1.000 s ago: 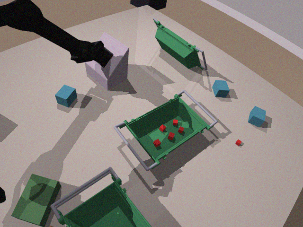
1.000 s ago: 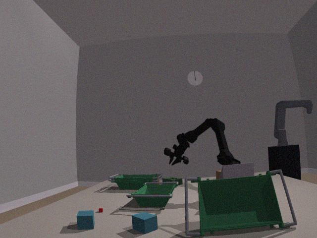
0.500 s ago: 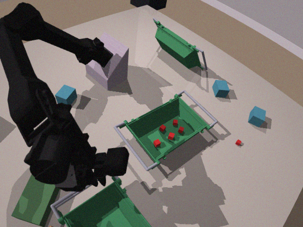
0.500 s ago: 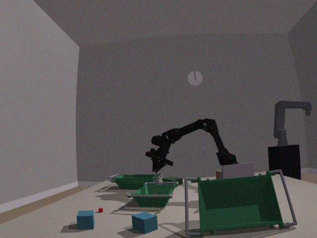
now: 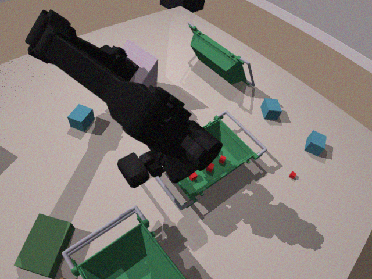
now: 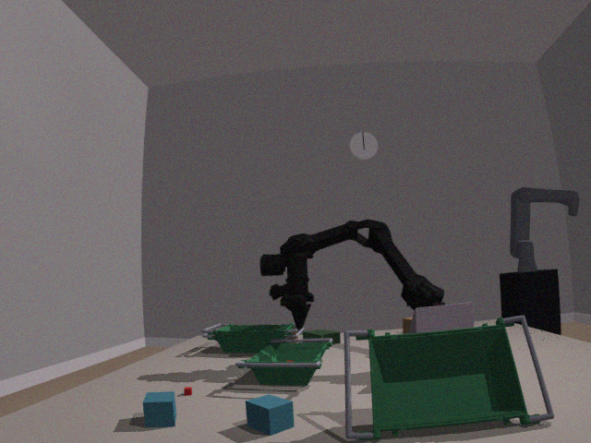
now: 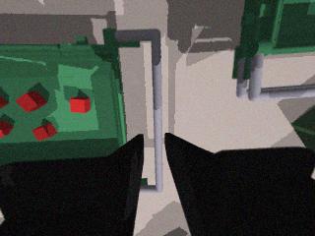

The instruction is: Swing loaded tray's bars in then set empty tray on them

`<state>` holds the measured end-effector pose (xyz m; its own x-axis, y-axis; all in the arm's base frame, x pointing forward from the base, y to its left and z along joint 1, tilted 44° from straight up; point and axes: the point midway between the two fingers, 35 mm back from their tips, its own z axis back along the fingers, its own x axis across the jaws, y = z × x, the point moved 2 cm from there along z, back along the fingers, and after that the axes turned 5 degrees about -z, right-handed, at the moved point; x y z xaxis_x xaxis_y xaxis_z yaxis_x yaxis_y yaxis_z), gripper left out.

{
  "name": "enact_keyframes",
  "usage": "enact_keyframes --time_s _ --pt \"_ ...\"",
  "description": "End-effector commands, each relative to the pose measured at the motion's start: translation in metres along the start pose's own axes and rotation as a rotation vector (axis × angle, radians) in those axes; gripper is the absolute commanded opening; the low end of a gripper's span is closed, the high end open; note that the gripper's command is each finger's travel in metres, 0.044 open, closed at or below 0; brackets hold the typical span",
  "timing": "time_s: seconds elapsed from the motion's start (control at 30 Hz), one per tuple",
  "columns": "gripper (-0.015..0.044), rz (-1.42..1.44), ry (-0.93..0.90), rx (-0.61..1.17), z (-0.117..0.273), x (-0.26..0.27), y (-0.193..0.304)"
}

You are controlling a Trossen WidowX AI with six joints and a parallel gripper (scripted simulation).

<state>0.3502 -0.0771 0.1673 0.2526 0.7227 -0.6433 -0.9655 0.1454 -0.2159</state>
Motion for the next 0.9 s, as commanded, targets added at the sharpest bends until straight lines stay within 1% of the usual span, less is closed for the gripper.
enact_keyframes --time_s 0.0,0.13,0.53,0.7,0.87 --pt "0.0085 0.016 0.02 0.007 -0.001 -0.003 0.002" --pt "0.0085 0.016 0.019 0.007 -0.011 -0.003 0.001" --pt "0.0085 0.016 0.023 0.005 -0.059 -0.005 0.002" --pt "0.0085 0.016 0.023 0.005 -0.059 -0.005 0.002" --pt "0.0085 0.016 0.021 0.006 -0.043 0.005 0.003"
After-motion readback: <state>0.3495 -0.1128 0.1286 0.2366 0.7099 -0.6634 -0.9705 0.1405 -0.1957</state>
